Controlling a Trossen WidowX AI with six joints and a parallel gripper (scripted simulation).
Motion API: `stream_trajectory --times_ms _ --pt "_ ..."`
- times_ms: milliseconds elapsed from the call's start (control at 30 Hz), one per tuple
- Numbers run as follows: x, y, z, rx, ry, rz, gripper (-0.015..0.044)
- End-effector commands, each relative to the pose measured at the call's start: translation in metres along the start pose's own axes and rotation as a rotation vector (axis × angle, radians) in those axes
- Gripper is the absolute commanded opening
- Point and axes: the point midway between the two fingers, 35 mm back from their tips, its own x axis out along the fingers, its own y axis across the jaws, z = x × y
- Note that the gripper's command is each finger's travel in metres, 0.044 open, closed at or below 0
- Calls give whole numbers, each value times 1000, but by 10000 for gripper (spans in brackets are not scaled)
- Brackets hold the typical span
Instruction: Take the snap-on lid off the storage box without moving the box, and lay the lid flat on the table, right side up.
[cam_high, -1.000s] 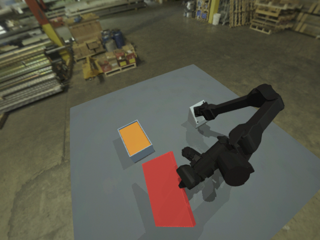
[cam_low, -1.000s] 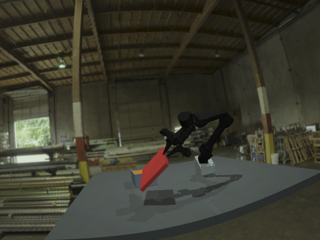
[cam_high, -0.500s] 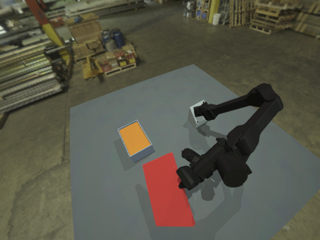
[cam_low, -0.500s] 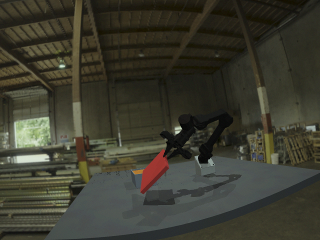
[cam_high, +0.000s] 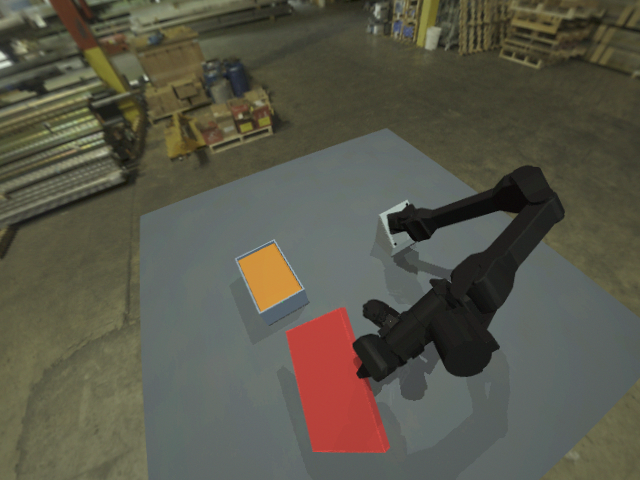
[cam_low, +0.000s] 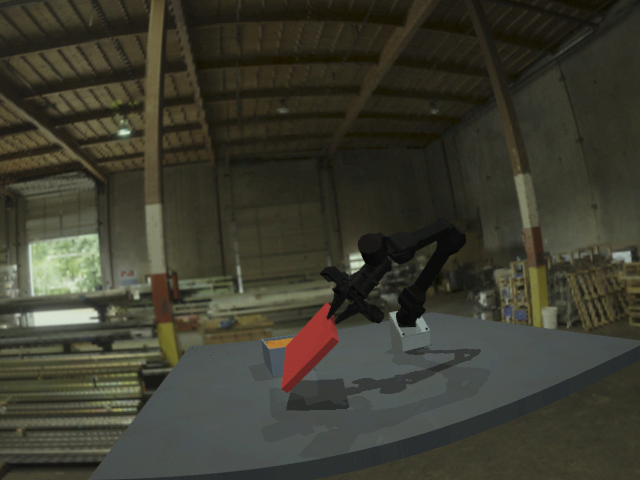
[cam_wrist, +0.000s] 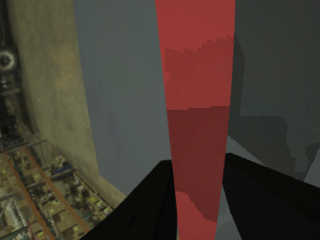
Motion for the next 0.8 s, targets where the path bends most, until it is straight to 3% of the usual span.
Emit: stream_trajectory --times_ms 0,767 --pt "2 0 1 2 -5 13 0" --pt "14 -14 1 3 -4 13 0"
